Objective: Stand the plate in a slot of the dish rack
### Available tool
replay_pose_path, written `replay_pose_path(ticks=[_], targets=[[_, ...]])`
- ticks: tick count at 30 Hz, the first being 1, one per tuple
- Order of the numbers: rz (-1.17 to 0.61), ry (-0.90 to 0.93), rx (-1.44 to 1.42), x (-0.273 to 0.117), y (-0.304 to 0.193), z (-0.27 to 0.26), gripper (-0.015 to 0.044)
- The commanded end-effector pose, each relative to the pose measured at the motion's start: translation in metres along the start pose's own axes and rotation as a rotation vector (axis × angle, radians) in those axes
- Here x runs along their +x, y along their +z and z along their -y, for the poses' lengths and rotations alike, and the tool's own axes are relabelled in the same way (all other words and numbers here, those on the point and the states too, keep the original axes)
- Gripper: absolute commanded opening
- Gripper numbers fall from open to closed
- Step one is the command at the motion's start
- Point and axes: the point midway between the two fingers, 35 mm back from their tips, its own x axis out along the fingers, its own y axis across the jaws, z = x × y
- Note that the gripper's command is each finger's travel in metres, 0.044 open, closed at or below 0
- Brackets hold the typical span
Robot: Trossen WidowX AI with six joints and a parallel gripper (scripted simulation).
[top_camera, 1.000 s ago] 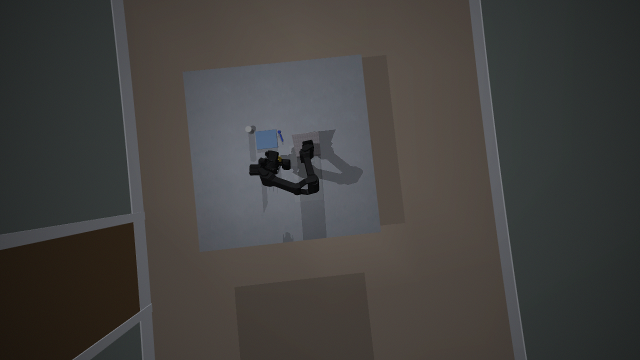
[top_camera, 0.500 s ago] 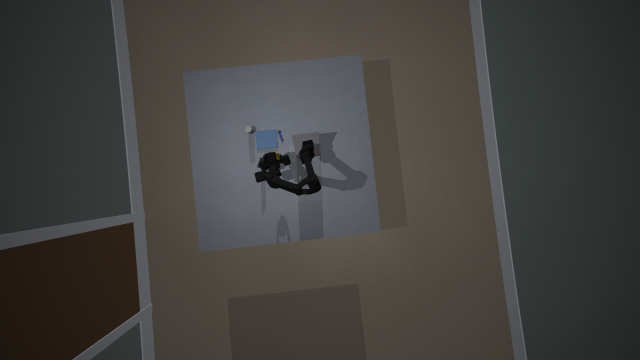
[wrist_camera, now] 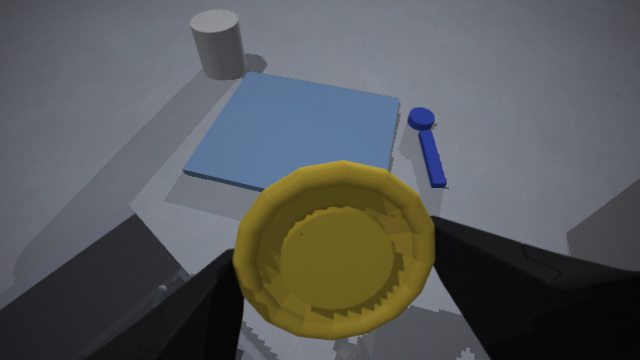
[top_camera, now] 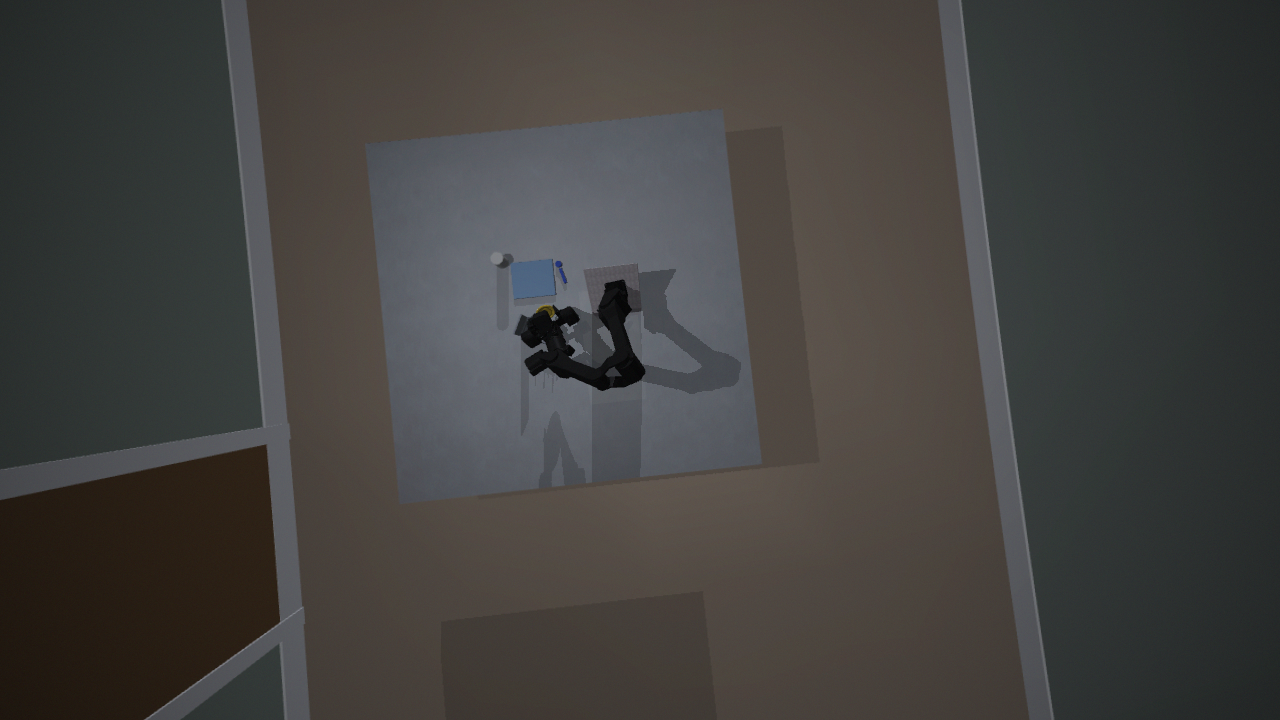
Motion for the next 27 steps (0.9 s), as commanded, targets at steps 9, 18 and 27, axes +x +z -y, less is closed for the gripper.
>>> replay_pose_path(ticks=[9,18,27], targets=[[0.192,0.192,-0.105,0.0,-0.011,-0.014,0.0],[0.316,0.35,-0.153,-0.009,-0.021,-0.022,0.0],[0.422,0.515,-0.172,-0.023,-0.032,-0.025,0.0]])
